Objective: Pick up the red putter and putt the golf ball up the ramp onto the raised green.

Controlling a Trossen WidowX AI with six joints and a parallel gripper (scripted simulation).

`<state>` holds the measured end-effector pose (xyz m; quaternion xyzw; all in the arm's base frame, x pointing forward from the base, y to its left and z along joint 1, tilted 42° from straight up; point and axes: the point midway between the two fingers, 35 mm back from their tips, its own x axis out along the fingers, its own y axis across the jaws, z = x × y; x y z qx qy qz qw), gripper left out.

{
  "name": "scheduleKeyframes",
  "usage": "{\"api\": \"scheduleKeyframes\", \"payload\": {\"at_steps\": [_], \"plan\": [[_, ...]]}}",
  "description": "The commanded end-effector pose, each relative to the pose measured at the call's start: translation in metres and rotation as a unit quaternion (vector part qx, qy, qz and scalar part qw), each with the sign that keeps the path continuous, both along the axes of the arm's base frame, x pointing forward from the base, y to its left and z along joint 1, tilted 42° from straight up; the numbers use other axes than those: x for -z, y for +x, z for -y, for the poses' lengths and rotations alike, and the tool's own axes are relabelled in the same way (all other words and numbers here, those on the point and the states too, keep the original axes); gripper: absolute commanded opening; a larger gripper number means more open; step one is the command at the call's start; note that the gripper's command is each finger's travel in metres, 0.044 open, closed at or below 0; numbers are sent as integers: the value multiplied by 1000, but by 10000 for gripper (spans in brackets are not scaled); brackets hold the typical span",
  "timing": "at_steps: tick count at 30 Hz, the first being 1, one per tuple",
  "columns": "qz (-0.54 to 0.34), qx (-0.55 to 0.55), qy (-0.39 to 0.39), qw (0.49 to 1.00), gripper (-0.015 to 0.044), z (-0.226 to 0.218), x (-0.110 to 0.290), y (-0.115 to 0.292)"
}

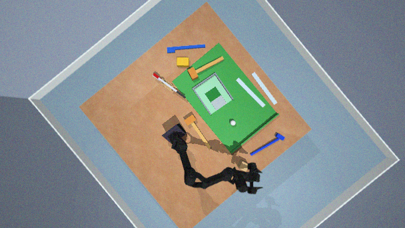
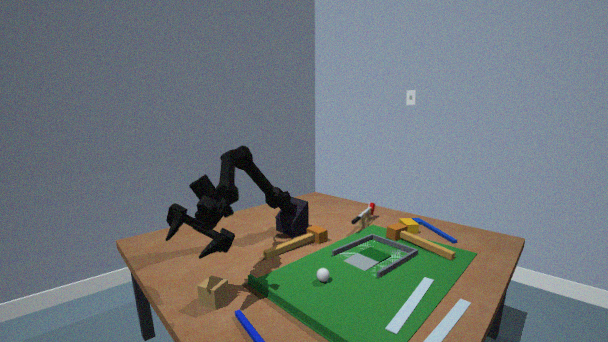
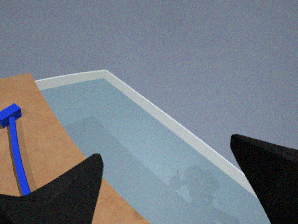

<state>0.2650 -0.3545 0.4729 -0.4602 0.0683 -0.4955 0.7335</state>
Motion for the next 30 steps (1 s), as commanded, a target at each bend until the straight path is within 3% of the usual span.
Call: {"api": "scheduleKeyframes", "payload": {"at_steps": [1,16,23,30], "plan": [[-57,-49,57,996,440,-14,50,56],[-276,-189,188,923,440,-127,218,189],[-387,-241,221,862,440,-203,298,217],[-503,-284,231,782,440,-285,374,218]]}}
